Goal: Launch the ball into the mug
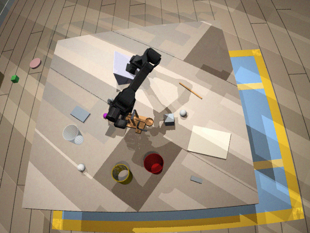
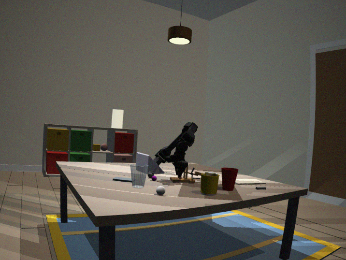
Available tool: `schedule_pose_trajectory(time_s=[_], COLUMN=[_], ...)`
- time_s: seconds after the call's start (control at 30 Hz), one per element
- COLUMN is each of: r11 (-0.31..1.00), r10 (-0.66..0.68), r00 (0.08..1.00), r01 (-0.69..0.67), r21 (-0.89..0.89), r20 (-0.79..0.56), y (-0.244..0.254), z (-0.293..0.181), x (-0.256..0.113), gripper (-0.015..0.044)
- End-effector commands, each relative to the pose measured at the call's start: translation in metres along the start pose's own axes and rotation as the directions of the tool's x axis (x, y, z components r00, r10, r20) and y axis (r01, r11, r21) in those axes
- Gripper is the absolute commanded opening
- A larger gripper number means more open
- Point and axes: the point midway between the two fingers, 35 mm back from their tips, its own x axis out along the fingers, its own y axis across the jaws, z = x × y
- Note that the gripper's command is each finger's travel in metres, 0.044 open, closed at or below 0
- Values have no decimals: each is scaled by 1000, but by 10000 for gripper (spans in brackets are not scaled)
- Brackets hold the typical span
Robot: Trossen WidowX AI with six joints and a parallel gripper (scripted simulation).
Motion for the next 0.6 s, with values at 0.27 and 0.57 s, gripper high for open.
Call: schedule_pose_trajectory(time_s=[0.27,0.57], r11=[1000,1000], r10=[0,-2], r00=[1000,1000], r01=[0,2], r21=[-1,3], r20=[0,2], y=[0,0], z=[0,1], x=[-1,-50], gripper=[118,0])
